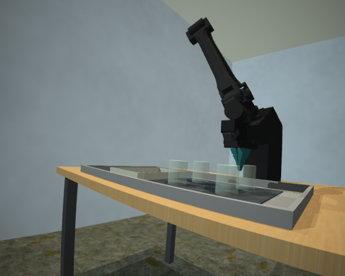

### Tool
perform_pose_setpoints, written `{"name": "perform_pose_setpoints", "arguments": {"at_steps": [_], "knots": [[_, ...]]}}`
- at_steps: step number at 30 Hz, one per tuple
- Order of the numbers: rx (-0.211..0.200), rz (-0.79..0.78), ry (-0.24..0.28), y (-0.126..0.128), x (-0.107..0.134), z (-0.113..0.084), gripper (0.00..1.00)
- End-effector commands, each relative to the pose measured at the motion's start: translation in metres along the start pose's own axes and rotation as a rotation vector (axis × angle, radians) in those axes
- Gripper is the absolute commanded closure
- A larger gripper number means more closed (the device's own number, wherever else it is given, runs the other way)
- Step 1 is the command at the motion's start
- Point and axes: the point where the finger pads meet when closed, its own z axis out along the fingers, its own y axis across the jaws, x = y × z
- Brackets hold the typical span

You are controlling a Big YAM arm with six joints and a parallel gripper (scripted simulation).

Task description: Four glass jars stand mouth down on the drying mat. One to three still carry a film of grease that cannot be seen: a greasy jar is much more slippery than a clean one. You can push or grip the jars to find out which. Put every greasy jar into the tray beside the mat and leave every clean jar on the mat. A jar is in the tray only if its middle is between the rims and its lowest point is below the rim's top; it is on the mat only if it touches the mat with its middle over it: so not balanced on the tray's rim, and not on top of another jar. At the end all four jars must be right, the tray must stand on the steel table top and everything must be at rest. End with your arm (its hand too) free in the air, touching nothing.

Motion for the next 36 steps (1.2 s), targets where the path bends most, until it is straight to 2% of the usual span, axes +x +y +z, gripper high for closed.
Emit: {"name": "perform_pose_setpoints", "arguments": {"at_steps": [1, 36], "knots": [[0.007, -0.001, 0.004, -0.0036, 0.0037, 0.0041, 1.0], [0.007, -0.001, 0.004, -0.0036, 0.0078, 0.004, 1.0]]}}
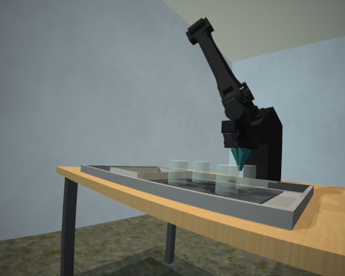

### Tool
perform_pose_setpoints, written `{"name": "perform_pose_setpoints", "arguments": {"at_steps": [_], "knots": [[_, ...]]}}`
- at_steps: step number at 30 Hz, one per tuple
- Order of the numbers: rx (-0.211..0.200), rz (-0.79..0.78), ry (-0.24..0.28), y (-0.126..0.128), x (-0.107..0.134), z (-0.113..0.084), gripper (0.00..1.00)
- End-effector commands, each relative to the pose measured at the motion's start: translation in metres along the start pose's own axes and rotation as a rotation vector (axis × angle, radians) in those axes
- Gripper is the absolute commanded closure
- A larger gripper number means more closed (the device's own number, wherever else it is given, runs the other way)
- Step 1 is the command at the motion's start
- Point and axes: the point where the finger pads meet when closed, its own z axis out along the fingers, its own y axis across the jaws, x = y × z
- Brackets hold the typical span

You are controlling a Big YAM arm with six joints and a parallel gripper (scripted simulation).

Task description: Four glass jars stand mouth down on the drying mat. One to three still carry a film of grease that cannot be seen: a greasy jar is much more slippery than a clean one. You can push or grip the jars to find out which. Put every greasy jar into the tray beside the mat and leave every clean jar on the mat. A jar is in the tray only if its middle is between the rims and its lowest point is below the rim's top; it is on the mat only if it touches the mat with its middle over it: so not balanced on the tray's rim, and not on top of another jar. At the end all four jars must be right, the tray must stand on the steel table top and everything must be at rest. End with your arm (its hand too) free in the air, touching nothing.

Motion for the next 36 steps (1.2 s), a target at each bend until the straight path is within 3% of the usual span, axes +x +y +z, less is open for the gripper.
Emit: {"name": "perform_pose_setpoints", "arguments": {"at_steps": [1, 36], "knots": [[0.007, -0.001, 0.004, -0.0032, 0.004, 0.0039, 1.0], [0.007, -0.001, 0.004, -0.0032, 0.0081, 0.0039, 1.0]]}}
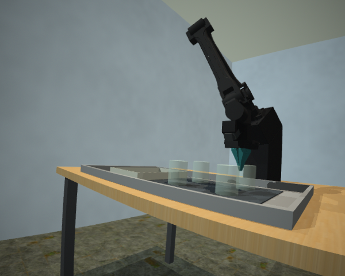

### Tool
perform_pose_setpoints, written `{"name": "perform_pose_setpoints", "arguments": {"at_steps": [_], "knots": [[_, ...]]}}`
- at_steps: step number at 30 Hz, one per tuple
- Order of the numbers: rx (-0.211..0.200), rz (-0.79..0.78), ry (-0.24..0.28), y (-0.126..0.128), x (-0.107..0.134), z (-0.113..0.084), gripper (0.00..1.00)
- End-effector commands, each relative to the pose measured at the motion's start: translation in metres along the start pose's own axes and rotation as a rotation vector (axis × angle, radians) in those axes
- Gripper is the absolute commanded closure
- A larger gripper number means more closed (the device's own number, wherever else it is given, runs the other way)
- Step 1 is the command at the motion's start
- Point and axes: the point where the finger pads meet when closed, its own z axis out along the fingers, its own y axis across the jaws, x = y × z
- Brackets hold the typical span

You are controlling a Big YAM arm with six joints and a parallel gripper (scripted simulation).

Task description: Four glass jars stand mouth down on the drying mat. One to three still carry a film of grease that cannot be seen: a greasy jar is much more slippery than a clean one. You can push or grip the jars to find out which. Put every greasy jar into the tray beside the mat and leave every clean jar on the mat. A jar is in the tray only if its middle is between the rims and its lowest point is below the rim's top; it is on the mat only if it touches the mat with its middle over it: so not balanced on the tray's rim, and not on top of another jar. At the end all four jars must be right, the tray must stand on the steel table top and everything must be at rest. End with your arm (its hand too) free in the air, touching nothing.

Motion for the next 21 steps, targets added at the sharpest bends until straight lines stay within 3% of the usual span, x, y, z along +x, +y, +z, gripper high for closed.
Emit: {"name": "perform_pose_setpoints", "arguments": {"at_steps": [1, 21], "knots": [[0.007, -0.001, 0.004, -0.0027, 0.0044, 0.0038, 1.0], [0.007, -0.001, 0.004, -0.0027, 0.0068, 0.0038, 1.0]]}}
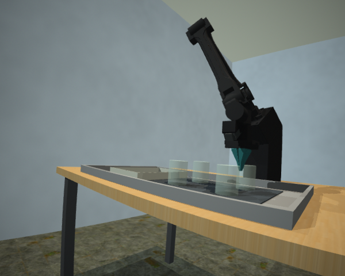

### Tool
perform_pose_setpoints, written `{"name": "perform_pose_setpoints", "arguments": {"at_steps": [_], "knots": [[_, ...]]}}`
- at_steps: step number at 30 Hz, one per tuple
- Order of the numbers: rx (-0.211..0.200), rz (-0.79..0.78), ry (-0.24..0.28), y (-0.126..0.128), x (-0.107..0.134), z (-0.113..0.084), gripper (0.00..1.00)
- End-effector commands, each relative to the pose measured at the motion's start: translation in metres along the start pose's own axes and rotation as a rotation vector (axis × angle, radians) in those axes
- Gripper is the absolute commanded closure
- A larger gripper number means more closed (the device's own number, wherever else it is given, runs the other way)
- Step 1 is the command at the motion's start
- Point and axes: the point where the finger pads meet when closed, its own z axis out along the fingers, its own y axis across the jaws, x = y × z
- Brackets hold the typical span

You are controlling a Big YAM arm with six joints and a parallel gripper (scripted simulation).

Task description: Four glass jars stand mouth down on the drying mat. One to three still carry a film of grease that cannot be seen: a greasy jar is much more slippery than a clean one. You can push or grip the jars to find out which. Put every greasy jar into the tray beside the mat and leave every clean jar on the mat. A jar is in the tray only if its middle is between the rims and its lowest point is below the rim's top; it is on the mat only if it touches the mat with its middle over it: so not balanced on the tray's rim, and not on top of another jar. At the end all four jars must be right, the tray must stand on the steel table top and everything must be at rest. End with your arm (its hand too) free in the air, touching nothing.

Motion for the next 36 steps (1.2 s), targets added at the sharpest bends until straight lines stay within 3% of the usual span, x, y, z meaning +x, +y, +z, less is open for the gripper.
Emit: {"name": "perform_pose_setpoints", "arguments": {"at_steps": [1, 36], "knots": [[0.007, -0.001, 0.005, -0.0024, 0.0047, 0.0038, 1.0], [0.007, -0.001, 0.005, -0.0024, 0.0088, 0.0037, 1.0]]}}
